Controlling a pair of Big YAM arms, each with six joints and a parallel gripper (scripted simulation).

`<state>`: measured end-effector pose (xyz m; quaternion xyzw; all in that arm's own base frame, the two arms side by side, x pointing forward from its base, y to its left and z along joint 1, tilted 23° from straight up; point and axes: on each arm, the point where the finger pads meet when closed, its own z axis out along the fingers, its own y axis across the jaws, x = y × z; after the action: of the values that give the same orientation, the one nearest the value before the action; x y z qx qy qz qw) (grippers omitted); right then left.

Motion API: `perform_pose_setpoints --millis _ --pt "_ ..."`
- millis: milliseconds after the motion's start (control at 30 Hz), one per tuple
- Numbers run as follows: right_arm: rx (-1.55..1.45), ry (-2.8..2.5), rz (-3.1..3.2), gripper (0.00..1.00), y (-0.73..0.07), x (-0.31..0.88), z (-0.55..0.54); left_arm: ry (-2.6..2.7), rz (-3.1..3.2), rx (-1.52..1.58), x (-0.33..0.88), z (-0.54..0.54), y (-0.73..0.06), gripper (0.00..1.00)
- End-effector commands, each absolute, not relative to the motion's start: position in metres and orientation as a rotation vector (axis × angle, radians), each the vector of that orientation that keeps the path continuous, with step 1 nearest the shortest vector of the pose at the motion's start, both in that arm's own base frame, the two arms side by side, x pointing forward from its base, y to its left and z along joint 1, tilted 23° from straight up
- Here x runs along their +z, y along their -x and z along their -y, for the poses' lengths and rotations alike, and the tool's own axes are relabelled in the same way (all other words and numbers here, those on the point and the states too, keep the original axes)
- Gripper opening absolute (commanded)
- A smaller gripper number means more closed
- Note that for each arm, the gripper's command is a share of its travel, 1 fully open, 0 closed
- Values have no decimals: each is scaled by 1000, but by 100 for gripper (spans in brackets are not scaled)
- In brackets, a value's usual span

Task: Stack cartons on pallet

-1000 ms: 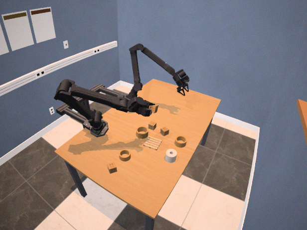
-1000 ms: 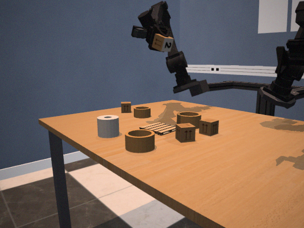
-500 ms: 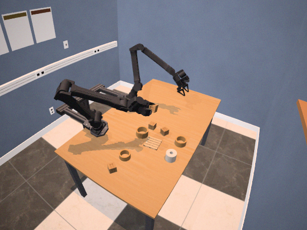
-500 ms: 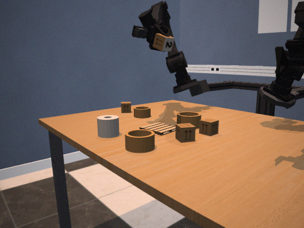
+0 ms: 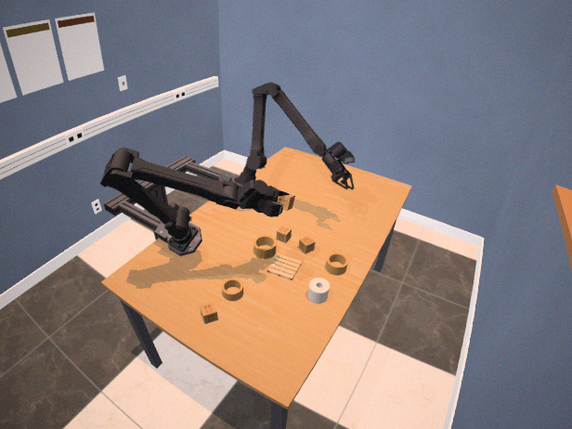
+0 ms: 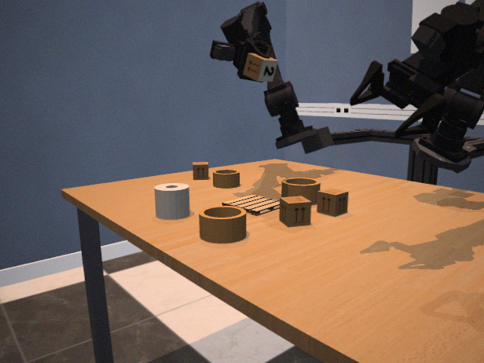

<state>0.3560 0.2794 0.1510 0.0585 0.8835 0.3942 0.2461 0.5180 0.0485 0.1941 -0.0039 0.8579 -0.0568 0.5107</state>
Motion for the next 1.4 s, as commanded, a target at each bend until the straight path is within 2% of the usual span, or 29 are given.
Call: perform_pose_setpoints --millis 0,100,567,667,1067,1367 --pt "1097 -147 -2367 50 -368 173 -287 186 -1977 -334 187 -18 -533 100" --pt "1097 -147 -2367 50 -368 173 -287 200 -1943 -376 197 -11 -542 100" --pt "1097 -147 -2367 50 -368 173 -287 352 -1866 -1187 147 159 -507 100" --pt "1097 -147 -2367 50 -368 173 -287 359 -1839 -1243 156 169 -512 100" --pt "1097 -147 -2367 50 -368 173 -287 396 -1917 -1885 125 282 -408 100" --pt "1097 -147 -2367 50 -368 173 -287 308 -1923 -1953 124 301 -390 100"
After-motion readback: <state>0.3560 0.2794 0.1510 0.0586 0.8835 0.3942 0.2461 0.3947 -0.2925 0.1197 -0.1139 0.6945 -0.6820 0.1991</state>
